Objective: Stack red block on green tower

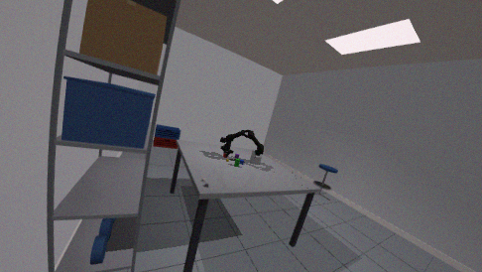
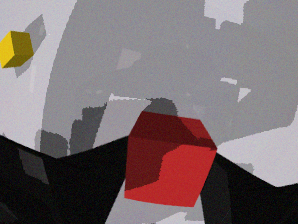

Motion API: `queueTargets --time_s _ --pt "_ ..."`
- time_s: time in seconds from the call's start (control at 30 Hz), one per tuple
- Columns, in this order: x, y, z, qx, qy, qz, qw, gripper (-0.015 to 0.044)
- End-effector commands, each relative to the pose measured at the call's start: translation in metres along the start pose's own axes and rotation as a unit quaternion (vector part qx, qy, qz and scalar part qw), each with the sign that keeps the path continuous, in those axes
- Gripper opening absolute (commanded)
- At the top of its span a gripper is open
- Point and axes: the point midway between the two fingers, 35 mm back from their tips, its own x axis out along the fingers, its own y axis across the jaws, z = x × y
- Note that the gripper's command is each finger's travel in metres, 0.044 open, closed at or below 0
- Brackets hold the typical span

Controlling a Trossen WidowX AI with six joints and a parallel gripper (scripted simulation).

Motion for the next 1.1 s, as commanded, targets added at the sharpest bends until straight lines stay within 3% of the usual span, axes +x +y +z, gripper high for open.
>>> queueTargets --time_s 0.0,0.13,0.3,0.87,1.07 --pt "0.0 0.0 0.0 0.001 0.0 0.001 1.0 0.0158" --pt "0.0 0.0 0.0 0.001 0.0 0.001 1.0 0.0131" --pt "-0.016 0.0 0.0 0.002 -0.002 0.001 1.0 0.0" --pt "-0.109 -0.002 -0.001 0.004 -0.003 -0.001 1.0 0.0" --pt "-0.119 -0.002 -0.001 0.004 -0.003 -0.001 1.0 0.0"
